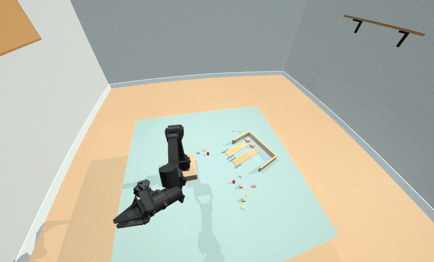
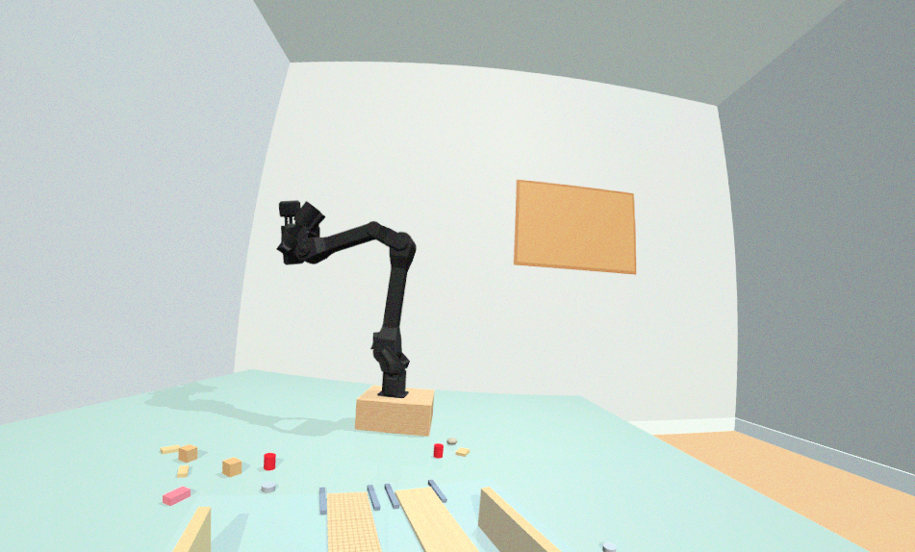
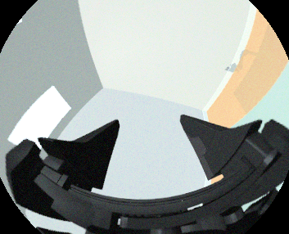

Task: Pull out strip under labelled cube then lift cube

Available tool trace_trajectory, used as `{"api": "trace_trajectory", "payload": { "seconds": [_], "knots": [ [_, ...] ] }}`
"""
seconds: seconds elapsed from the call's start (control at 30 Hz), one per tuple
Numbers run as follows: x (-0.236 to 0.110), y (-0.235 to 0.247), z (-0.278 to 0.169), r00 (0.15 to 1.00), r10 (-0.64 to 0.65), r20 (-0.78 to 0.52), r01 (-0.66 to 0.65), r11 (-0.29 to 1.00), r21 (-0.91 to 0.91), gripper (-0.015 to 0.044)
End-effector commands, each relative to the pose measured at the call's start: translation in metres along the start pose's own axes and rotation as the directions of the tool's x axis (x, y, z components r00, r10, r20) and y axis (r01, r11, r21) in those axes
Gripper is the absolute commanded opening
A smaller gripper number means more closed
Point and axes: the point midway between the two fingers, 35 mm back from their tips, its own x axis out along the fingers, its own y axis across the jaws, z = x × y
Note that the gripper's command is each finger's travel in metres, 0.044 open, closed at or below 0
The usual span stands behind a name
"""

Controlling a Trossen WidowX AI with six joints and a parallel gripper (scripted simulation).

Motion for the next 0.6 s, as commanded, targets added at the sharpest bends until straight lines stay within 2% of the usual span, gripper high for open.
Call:
{"api": "trace_trajectory", "payload": {
  "seconds": [0.0,0.13,0.3,0.47,0.57],
  "knots": [
    [-0.001,0.0,-0.001,1.0,0.001,-0.005,-0.001,1.0,-0.001,0.04],
    [-0.023,0.008,-0.025,0.993,0.021,-0.116,-0.025,0.999,-0.033,0.04],
    [-0.083,0.024,-0.073,0.925,0.071,-0.372,-0.115,0.989,-0.095,0.04],
    [-0.151,0.04,-0.104,0.79,0.13,-0.599,-0.23,0.969,-0.093,0.04],
    [-0.197,0.045,-0.118,0.676,0.157,-0.72,-0.314,0.945,-0.09,0.04]
  ]
}}
